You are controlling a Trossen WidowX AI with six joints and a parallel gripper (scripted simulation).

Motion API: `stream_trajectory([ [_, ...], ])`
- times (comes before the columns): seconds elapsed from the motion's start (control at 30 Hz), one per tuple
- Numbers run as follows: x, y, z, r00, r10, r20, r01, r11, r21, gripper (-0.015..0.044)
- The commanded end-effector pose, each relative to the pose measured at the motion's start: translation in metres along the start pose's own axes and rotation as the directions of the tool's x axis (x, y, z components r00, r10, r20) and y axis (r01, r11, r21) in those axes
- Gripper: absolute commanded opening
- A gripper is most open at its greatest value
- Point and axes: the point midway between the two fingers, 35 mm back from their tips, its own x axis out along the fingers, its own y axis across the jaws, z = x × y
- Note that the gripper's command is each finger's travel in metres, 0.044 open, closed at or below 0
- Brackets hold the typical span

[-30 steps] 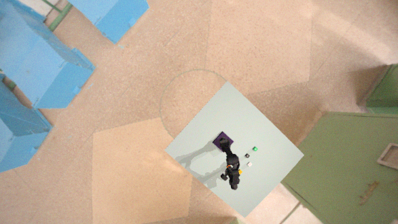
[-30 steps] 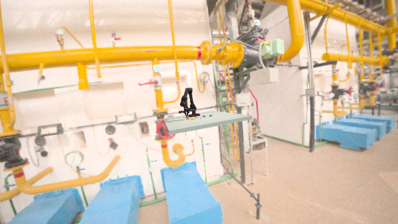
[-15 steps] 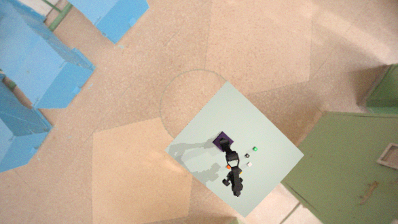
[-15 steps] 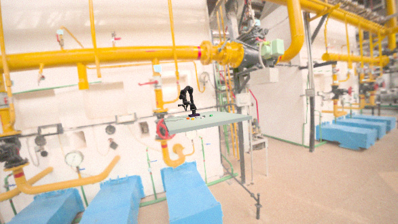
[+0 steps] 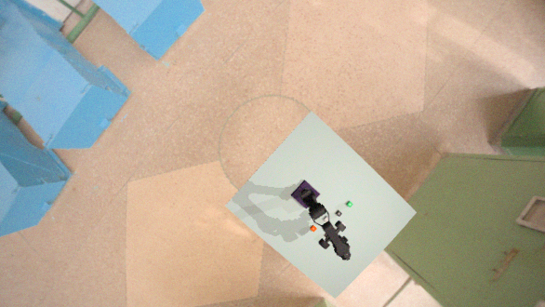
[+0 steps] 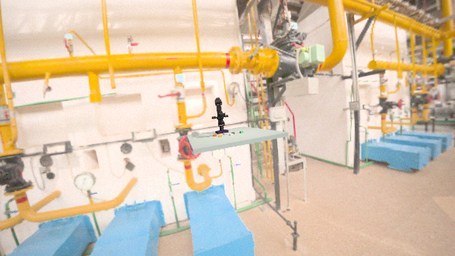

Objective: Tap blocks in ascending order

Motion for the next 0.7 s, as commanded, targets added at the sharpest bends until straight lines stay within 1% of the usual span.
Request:
stream_trajectory([
  [0.0, 0.001, 0.023, -0.001, 1.000, 0.004, -0.005, -0.004, 1.000, 0.010, 0.0020],
  [0.1, 0.001, 0.023, -0.001, 1.000, 0.004, -0.005, -0.004, 1.000, 0.010, 0.0020],
  [0.17, 0.009, 0.023, 0.000, 1.000, 0.004, -0.004, -0.004, 1.000, 0.010, 0.0020],
  [0.3, 0.063, 0.023, 0.001, 1.000, 0.004, -0.004, -0.004, 1.000, 0.010, 0.0020],
  [0.37, 0.080, 0.023, -0.002, 1.000, 0.004, -0.005, -0.004, 1.000, 0.010, 0.0020],
  [0.67, 0.087, 0.023, -0.002, 1.000, 0.004, -0.005, -0.004, 1.000, 0.010, 0.0020],
])
